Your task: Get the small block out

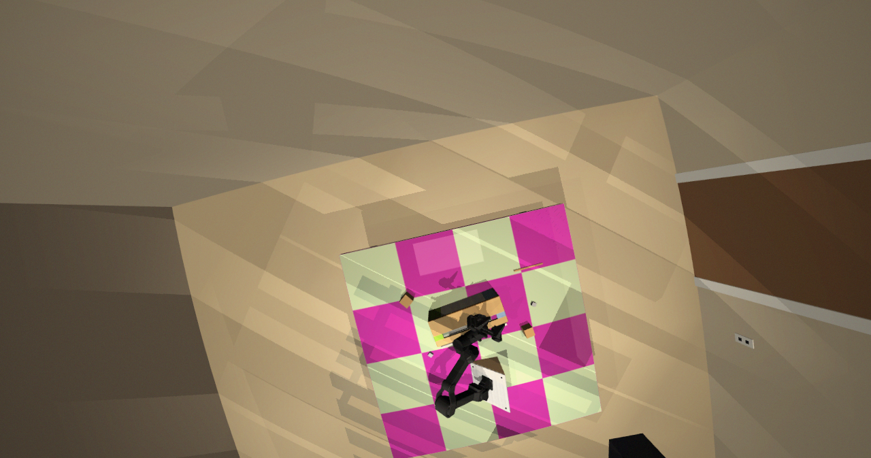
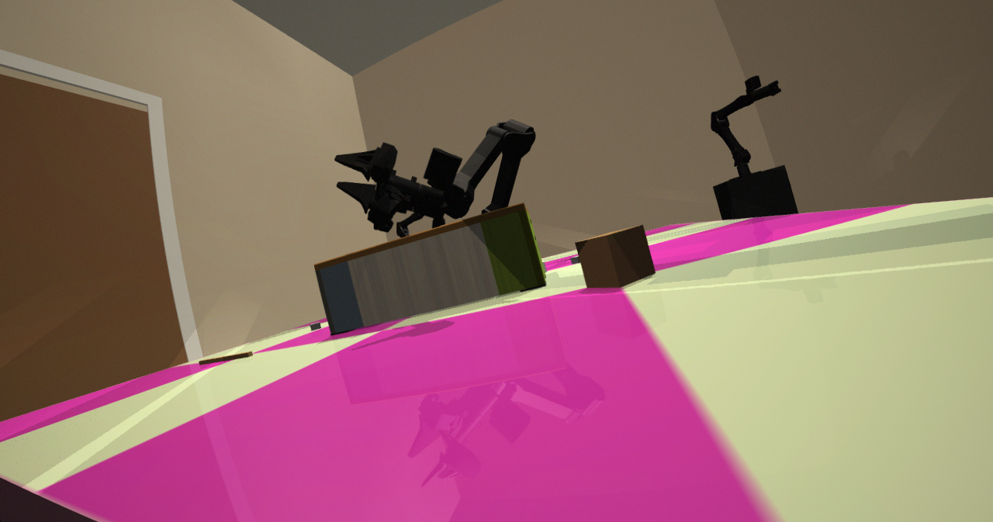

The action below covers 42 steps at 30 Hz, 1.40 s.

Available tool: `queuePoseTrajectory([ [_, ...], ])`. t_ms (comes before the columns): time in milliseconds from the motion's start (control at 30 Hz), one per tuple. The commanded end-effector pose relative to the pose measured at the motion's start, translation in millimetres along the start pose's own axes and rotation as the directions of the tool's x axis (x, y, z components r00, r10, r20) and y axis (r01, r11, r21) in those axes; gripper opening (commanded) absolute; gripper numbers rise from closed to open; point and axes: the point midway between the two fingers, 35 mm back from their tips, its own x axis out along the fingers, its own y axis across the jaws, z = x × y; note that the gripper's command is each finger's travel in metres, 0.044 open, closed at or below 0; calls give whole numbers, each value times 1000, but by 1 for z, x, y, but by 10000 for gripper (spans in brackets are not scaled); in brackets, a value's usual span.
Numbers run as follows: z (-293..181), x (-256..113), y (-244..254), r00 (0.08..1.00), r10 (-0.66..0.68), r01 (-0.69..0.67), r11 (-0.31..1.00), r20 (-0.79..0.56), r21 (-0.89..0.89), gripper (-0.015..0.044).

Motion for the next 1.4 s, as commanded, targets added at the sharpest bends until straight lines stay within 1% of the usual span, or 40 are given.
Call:
queuePoseTrajectory([
  [0, 1, 1, 0, 1000, 0, 0, 1000, 9, -5, 400],
  [67, 10, 5, -2, 997, 8, -5, 999, 79, -41, 400],
  [167, 28, 12, -1, 968, 48, -20, 993, 245, -115, 400],
  [300, 47, 8, 7, 876, 140, -53, 979, 462, -195, 400],
  [433, 57, -12, 18, 717, 252, -99, 960, 650, -262, 400],
  [500, 57, -27, 24, 613, 308, -131, 948, 727, -291, 400],
  [600, 51, -56, 31, 434, 383, -190, 924, 815, -332, 400],
  [667, 44, -71, 27, 335, 386, -220, 919, 860, -327, 400],
  [767, 36, -93, 32, 216, 426, -266, 892, 879, -366, 400],
  [1000, 22, -121, 34, 62, 452, -325, 852, 890, -410, 400],
  [1300, -13, -173, 25, -206, 435, -432, 763, 877, -480, 400],
  [1367, -14, -174, 25, -213, 434, -435, 760, 875, -483, 400],
])
